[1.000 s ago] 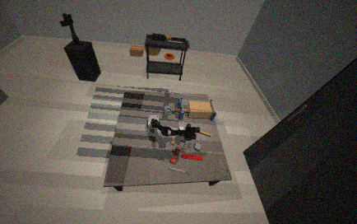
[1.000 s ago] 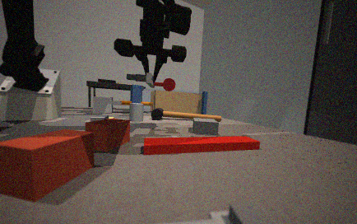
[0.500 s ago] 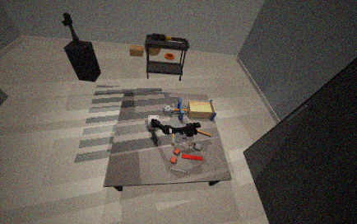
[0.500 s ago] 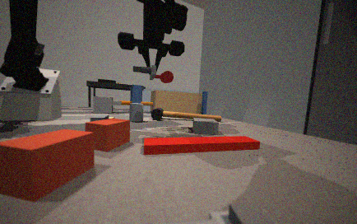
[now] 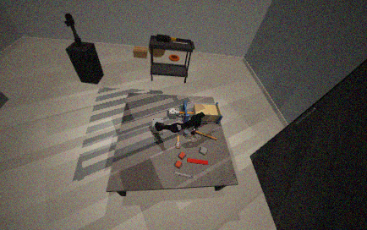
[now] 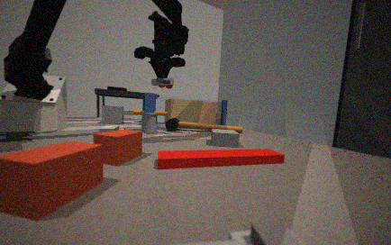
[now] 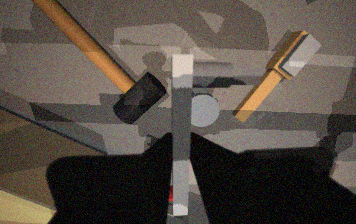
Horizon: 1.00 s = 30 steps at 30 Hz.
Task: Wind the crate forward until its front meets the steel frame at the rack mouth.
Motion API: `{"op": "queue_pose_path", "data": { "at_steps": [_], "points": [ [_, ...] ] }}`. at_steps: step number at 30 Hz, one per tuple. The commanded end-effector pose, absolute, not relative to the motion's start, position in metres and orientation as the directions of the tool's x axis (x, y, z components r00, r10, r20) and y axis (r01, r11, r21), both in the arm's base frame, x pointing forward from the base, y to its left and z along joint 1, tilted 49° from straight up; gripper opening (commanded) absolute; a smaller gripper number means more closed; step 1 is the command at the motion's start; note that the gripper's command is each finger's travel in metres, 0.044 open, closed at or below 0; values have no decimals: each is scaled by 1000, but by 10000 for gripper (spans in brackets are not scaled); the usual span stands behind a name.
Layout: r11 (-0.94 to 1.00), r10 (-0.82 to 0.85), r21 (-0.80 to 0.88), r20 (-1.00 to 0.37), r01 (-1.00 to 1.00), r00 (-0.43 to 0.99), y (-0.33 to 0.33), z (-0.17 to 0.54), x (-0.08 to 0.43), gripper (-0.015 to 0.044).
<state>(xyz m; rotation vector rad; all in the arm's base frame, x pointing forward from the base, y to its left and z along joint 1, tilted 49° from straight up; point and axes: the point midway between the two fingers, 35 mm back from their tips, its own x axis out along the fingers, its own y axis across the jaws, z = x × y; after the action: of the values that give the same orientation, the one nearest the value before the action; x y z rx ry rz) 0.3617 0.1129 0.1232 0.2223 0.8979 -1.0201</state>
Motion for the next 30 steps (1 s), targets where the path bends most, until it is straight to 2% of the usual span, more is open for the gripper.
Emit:
{"op": "queue_pose_path", "data": {
  "at_steps": [1,15,30],
  "points": [
    [628,-632,-338,-747,701,207,143,93,349,0],
    [772,-628,-577,-756,266,184,219,5,286,0],
    [677,-674,-692,-719,-250,169,257,-81,189,0]
  ]
}}
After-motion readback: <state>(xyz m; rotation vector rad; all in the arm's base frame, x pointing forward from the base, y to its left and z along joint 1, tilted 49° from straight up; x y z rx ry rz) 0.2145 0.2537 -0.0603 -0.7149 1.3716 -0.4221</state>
